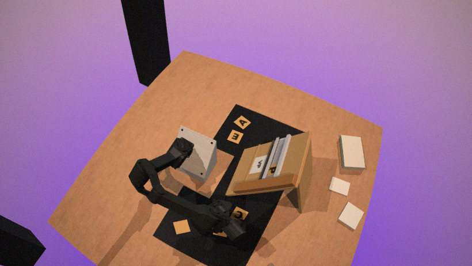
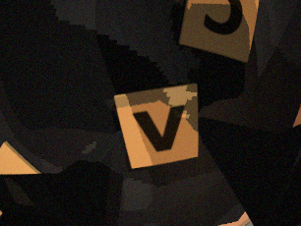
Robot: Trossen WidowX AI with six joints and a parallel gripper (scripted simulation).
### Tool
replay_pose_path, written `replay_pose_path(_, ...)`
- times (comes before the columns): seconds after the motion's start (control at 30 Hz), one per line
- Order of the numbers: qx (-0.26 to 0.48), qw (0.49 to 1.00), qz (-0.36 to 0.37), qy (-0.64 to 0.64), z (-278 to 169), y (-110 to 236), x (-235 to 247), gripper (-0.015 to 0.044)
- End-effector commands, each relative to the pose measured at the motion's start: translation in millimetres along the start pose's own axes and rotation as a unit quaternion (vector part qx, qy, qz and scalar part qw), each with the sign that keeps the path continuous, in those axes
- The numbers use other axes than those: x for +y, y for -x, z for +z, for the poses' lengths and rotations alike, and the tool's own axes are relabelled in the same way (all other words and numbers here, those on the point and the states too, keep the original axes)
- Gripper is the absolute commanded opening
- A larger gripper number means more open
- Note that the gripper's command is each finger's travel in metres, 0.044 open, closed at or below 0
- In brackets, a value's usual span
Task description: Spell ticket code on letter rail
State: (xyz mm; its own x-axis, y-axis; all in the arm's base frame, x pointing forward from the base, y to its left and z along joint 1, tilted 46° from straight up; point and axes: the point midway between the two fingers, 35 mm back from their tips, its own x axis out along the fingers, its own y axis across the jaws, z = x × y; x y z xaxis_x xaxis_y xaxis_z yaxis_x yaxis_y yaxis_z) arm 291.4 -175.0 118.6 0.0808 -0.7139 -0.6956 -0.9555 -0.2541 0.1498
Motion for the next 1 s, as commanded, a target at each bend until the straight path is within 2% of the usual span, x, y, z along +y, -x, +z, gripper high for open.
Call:
replay_pose_path(0.0,0.001,1.0,-0.001,-0.002,0,3,0,0.0)
replay_pose_path(0.97,0.0,1.0,-0.001,-0.001,3,20,1,0.0)
